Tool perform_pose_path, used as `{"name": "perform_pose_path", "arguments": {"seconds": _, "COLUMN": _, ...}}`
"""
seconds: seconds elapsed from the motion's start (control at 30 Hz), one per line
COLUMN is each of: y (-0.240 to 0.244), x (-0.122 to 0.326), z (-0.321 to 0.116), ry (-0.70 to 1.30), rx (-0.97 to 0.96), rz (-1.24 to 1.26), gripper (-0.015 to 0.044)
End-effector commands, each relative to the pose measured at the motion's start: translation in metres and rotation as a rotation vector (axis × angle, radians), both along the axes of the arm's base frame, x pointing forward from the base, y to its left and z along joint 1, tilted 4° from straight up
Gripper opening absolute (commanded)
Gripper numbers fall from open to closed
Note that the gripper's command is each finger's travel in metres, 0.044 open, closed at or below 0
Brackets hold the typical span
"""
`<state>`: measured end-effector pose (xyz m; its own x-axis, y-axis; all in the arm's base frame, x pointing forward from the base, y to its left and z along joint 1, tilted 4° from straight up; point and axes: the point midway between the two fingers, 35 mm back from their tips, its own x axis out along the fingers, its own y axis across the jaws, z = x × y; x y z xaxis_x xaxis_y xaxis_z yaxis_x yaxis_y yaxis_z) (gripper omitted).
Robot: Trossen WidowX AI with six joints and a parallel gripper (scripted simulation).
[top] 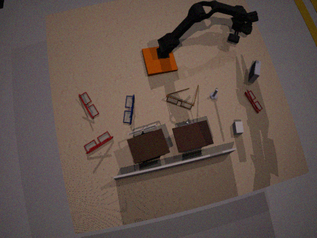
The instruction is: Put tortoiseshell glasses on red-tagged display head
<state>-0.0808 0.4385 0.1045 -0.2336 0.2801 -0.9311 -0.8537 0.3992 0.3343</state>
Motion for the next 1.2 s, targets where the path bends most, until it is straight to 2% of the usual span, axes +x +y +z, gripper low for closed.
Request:
{"name": "perform_pose_path", "arguments": {"seconds": 0.0, "y": 0.0, "x": 0.0, "z": 0.0, "ry": 0.0, "rx": 0.0, "rz": 0.0, "gripper": 0.0426}}
{"name": "perform_pose_path", "arguments": {"seconds": 0.23, "y": 0.0, "x": 0.0, "z": 0.0, "ry": 0.0, "rx": 0.0, "rz": 0.0, "gripper": 0.044}}
{"name": "perform_pose_path", "arguments": {"seconds": 0.37, "y": 0.001, "x": 0.025, "z": 0.002, "ry": -0.017, "rx": 0.01, "rz": -0.018, "gripper": 0.0335}}
{"name": "perform_pose_path", "arguments": {"seconds": 0.53, "y": -0.008, "x": 0.109, "z": 0.009, "ry": -0.081, "rx": 0.032, "rz": -0.08, "gripper": 0.0204}}
{"name": "perform_pose_path", "arguments": {"seconds": 0.83, "y": -0.062, "x": 0.243, "z": 0.019, "ry": -0.202, "rx": 0.042, "rz": -0.151, "gripper": 0.02}}
{"name": "perform_pose_path", "arguments": {"seconds": 1.17, "y": -0.17, "x": 0.356, "z": 0.027, "ry": -0.333, "rx": -0.005, "rz": -0.218, "gripper": 0.02}}
